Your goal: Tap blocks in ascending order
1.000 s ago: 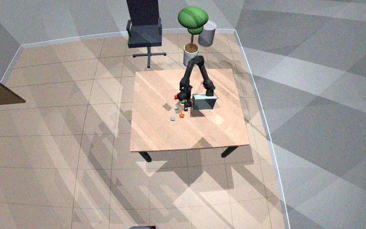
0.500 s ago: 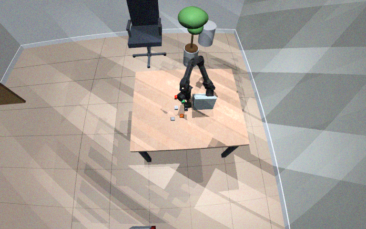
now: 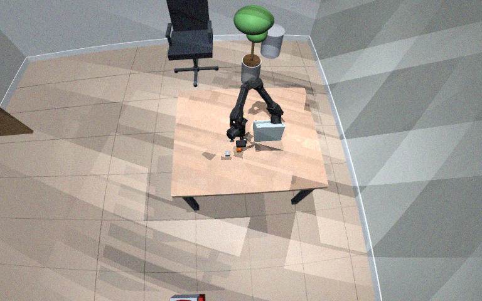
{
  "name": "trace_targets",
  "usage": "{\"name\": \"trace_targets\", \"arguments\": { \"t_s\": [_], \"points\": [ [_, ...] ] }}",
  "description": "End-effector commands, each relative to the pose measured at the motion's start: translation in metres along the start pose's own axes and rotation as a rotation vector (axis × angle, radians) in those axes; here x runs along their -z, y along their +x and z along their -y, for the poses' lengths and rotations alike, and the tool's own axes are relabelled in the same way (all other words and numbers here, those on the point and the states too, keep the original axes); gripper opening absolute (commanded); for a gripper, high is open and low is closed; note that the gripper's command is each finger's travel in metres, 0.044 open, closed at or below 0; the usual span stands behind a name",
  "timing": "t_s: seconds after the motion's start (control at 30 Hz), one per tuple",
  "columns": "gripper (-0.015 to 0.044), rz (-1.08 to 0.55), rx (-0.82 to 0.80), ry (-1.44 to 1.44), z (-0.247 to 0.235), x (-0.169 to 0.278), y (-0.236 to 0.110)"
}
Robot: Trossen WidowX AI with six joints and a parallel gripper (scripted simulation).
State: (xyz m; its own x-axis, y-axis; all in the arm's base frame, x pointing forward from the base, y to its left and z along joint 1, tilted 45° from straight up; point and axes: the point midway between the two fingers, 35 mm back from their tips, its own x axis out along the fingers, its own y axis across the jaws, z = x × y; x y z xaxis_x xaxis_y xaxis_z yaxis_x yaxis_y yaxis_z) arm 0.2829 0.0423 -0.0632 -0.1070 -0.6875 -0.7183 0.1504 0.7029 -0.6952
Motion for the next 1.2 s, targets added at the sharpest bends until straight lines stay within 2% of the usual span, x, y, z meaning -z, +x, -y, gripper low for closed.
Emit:
{"name": "trace_targets", "arguments": {
  "t_s": [0.0,0.53,0.9,1.17],
  "points": [
    [0.0400,-0.010,0.002,0.003,-0.005,-0.001,0.002],
    [0.0400,-0.010,0.002,0.003,-0.005,-0.002,0.002],
    [0.0400,-0.006,0.001,0.007,-0.032,-0.092,0.002],
    [0.0400,-0.006,0.001,0.008,-0.033,-0.097,0.002]
  ]
}}
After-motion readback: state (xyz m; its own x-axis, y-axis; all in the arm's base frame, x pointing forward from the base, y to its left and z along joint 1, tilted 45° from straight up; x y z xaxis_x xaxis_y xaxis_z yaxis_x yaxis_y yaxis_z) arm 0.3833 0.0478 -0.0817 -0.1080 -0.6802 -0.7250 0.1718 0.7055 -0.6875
